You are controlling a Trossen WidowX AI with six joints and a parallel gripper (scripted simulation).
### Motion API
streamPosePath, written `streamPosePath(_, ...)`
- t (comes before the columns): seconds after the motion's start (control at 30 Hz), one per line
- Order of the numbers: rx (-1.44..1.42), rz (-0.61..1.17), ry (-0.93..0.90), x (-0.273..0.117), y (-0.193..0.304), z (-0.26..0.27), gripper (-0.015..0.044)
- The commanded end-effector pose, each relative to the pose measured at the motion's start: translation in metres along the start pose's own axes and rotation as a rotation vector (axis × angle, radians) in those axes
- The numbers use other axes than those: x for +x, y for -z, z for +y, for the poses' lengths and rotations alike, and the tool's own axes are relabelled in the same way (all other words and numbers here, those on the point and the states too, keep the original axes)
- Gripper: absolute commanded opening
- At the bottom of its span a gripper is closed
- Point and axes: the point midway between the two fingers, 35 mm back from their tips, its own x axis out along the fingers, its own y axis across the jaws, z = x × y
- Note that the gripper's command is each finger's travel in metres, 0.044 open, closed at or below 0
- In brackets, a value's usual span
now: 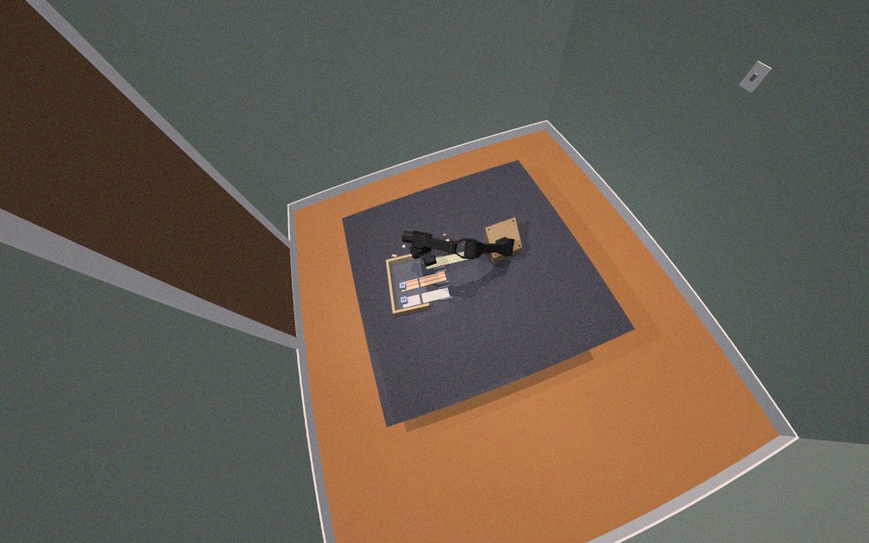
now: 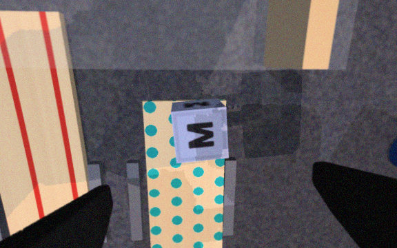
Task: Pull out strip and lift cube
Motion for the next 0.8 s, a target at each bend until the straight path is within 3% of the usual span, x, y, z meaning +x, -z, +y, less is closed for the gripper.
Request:
streamPosePath(0.0, 0.004, 0.002, -0.006, 0.001, -0.008, 0.002, 0.0414)
streamPosePath(0.2, 0.004, 0.002, -0.006, 0.010, -0.008, 0.002, 0.0256)
streamPosePath(0.77, 0.004, 0.002, -0.007, 0.038, -0.009, 0.002, 0.0250)
